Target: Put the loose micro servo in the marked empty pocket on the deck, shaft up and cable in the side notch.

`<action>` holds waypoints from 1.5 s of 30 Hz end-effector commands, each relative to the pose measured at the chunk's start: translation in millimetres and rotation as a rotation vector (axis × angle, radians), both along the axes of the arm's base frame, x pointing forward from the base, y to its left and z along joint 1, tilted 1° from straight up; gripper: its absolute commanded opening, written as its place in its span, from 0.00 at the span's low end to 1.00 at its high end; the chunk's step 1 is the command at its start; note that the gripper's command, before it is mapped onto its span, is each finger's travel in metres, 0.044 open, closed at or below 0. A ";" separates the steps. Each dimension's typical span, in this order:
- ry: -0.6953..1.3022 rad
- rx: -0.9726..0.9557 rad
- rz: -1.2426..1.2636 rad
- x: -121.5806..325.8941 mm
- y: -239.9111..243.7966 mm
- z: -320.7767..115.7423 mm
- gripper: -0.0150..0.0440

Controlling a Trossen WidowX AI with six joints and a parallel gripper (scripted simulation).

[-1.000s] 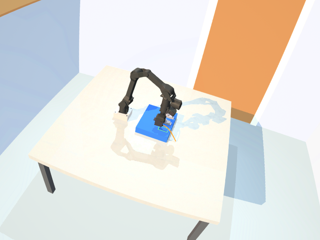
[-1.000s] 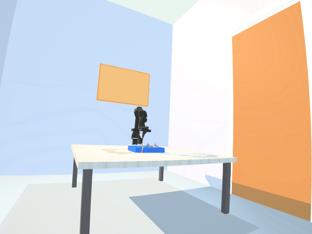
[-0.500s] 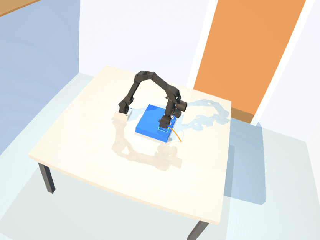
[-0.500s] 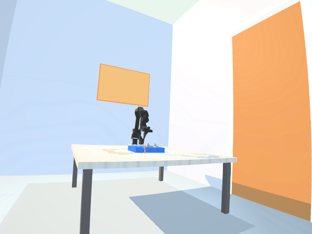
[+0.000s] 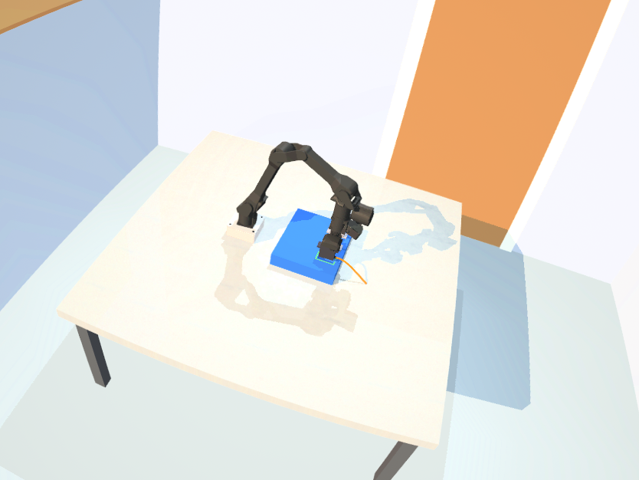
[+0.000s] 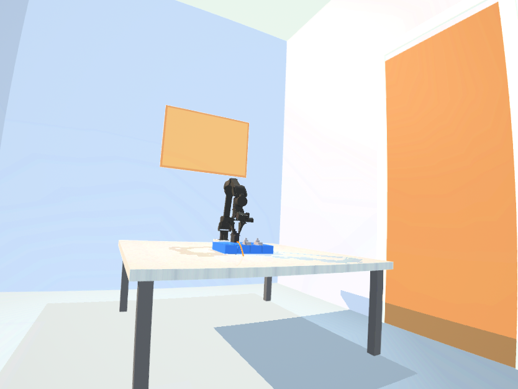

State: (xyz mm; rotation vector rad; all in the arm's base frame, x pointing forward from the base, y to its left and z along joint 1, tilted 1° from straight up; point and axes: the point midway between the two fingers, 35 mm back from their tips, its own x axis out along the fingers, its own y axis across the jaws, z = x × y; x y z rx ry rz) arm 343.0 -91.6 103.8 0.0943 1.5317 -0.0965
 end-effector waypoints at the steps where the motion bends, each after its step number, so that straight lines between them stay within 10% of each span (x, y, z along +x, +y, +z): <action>1: -0.003 0.002 -0.003 0.3 0.7 -2.7 0.25; 45: -0.003 0.004 -0.039 1.0 0.6 -23.1 0.25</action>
